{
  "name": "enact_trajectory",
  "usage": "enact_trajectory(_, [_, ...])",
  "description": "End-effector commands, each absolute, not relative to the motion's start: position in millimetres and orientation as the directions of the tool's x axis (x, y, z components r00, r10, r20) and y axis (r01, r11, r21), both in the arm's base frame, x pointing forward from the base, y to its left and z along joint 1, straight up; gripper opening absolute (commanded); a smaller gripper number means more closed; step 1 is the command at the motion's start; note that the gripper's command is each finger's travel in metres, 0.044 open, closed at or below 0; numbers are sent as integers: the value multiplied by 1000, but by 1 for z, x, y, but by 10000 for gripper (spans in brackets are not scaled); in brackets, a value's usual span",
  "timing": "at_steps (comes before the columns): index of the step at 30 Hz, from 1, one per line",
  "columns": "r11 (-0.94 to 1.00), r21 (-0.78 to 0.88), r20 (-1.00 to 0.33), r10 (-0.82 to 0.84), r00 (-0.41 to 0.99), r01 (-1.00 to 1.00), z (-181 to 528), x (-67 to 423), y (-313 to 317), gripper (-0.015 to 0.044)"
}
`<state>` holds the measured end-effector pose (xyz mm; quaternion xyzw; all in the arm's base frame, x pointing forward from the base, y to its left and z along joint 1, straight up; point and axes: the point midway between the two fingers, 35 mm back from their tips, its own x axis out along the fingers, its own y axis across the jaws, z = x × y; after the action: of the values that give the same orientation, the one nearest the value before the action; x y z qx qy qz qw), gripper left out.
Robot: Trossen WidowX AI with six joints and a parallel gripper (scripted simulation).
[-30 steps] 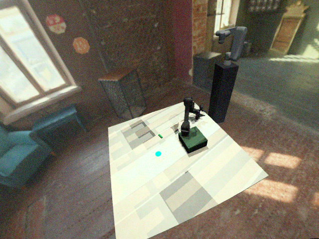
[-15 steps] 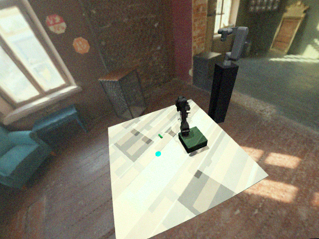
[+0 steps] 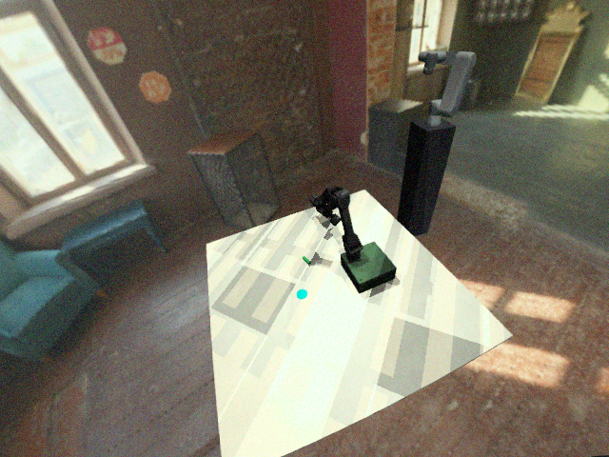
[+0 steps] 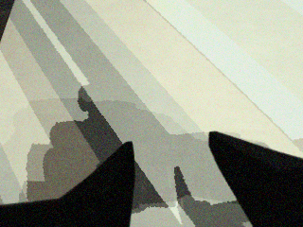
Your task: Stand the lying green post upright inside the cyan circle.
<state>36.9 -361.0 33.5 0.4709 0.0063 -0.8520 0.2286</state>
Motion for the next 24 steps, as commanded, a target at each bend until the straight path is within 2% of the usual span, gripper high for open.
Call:
enact_trajectory(1, [-794,120,-854,-389,-345,596,38,85,-348,233])
enact_trajectory(7, [-529,18,-918,-344,-196,848,44,153,-311,233])
enact_trajectory(13, [-173,-31,-964,-253,-75,984,53,210,-260,233])
enact_trajectory(18, [148,-28,-989,-151,-6,989,63,246,-209,233])
enact_trajectory(24, [467,16,-999,-26,32,884,76,272,-148,233])
